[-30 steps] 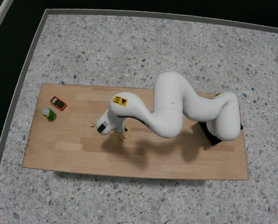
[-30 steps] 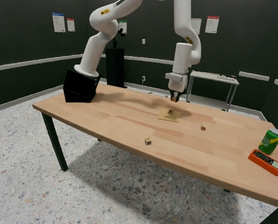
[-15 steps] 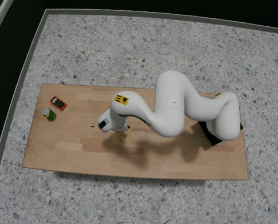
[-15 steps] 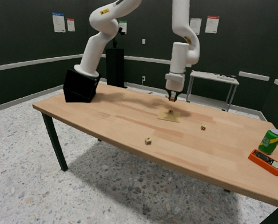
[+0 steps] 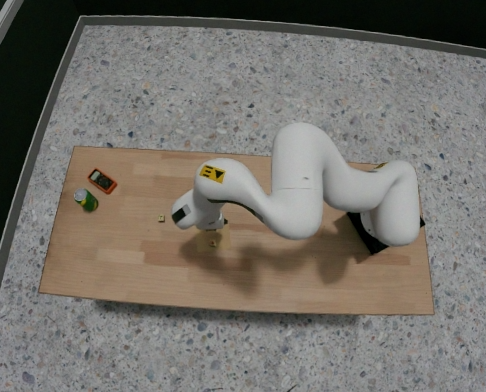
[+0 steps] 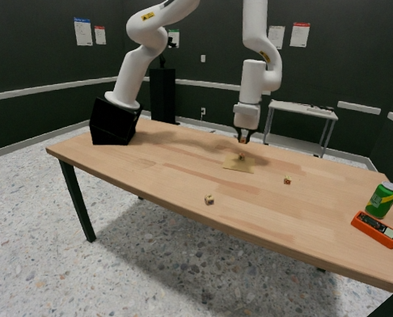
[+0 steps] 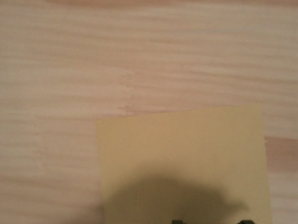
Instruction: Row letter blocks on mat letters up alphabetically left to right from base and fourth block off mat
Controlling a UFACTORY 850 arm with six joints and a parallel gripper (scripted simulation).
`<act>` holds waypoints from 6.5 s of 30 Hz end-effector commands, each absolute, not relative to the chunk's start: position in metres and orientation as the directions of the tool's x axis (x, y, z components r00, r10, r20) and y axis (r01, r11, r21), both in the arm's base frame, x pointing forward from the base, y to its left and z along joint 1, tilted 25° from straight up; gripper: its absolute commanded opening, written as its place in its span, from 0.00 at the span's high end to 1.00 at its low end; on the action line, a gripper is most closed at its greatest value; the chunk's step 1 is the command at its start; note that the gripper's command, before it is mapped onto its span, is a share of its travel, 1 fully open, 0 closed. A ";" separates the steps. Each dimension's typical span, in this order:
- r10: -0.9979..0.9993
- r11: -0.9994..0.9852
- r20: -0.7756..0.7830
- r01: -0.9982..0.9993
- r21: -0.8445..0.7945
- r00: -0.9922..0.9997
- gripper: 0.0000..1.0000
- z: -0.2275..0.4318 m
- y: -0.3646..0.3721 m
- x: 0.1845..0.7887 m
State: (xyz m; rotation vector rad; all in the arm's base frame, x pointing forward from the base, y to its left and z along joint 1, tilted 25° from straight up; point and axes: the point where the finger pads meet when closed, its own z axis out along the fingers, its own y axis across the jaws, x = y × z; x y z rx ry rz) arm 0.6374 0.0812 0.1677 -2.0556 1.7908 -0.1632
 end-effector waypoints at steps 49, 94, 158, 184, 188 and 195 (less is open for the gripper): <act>-0.970 -0.092 -0.176 -0.921 -0.378 0.169 0.77 0.080 0.103 0.671; -0.970 -0.092 -0.176 -0.921 -0.378 0.169 0.77 0.078 0.103 0.671; -0.970 -0.092 -0.176 -0.921 -0.378 0.169 0.57 0.076 0.103 0.672; -0.970 -0.092 -0.176 -0.921 -0.378 0.169 0.57 0.132 0.090 0.651; -0.970 -0.092 -0.176 -0.921 -0.378 0.169 0.57 0.141 0.087 0.647; -0.970 -0.092 -0.176 -0.921 -0.378 0.169 0.57 0.158 0.083 0.641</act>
